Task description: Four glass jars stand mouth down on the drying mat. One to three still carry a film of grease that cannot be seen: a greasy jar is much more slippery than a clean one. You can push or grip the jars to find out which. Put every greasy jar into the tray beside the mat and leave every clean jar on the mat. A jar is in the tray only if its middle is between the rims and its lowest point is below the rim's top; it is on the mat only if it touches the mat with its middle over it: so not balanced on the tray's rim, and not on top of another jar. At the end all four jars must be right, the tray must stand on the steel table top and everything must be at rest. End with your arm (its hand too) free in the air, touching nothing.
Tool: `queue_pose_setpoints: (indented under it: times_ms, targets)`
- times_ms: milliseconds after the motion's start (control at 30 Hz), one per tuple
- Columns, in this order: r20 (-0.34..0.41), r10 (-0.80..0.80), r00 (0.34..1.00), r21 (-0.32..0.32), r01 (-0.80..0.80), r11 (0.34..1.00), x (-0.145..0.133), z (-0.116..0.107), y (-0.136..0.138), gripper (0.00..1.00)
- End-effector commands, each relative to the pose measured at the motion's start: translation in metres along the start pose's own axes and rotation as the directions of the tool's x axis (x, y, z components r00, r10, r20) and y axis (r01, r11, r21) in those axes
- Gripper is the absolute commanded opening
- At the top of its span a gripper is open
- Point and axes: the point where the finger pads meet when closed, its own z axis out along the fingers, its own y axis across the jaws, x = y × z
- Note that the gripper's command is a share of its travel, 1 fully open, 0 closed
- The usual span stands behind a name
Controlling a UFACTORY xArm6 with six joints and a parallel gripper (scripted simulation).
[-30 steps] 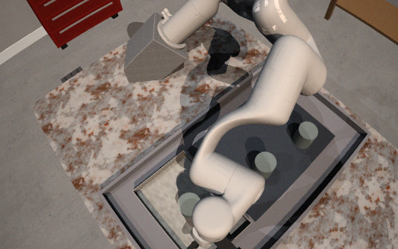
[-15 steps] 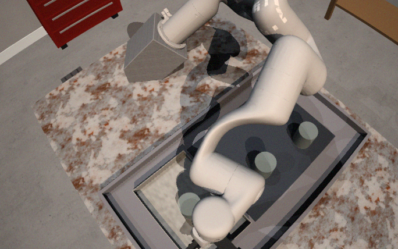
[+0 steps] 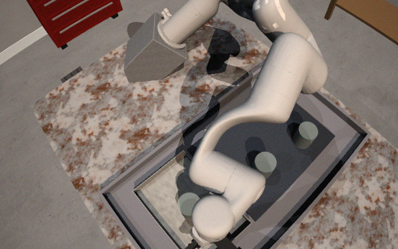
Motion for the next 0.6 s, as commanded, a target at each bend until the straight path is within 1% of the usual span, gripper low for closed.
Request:
queue_pose_setpoints:
  times_ms: [0, 233, 300, 567]
  targets:
    - [-0.004, -0.002, 1.000, -0.004, 0.002, 1.000, 0.002, -0.022, 0.001, 1.00]
    - [-0.004, -0.002, 1.000, -0.004, 0.002, 1.000, 0.002, -0.049, 0.001, 1.00]
    - [-0.004, -0.002, 1.000, -0.004, 0.002, 1.000, 0.002, -0.049, 0.001, 1.00]
    - [-0.004, -0.002, 1.000, -0.004, 0.002, 1.000, 0.001, -0.080, 0.000, 1.00]
